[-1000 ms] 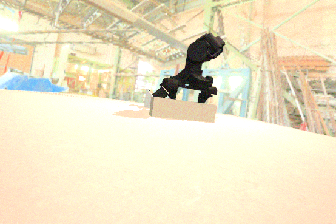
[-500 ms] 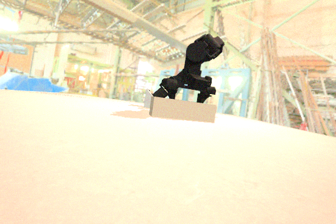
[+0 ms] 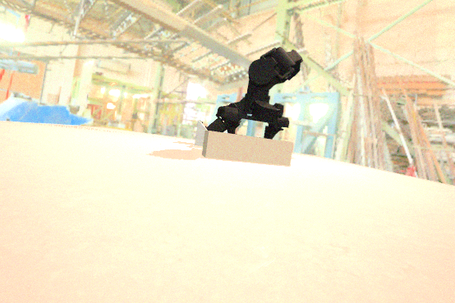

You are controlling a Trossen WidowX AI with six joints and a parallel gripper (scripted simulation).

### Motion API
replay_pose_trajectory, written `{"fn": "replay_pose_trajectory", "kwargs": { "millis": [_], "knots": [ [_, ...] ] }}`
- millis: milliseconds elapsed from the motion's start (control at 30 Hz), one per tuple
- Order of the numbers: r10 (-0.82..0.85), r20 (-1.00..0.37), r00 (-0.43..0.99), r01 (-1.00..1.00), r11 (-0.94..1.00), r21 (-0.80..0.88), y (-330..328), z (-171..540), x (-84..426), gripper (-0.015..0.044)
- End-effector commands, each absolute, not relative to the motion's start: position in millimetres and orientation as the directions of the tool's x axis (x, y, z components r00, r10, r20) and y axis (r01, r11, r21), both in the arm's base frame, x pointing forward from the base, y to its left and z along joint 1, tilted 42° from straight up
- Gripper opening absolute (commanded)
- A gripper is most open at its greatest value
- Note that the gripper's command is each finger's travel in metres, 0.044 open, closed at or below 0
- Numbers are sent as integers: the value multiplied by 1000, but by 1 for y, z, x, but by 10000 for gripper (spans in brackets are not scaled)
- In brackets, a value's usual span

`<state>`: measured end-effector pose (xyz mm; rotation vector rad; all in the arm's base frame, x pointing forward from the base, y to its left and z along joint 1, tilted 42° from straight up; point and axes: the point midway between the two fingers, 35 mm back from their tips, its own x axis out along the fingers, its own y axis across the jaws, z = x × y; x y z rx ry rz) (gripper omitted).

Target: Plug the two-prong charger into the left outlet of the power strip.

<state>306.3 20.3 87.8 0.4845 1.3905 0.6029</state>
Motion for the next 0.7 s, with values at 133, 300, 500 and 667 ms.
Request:
{"fn": "replay_pose_trajectory", "kwargs": {
  "millis": [133, 300, 500, 667],
  "knots": [
    [652, -754, 76, -109, 757, 644, 20, 86, 296, 440],
    [652, -754, 75, -109, 757, 644, 20, 85, 291, 440],
    [652, -754, 75, -109, 757, 644, 20, 83, 284, 440],
    [652, -754, 75, -108, 757, 644, 21, 82, 278, 440]
  ]
}}
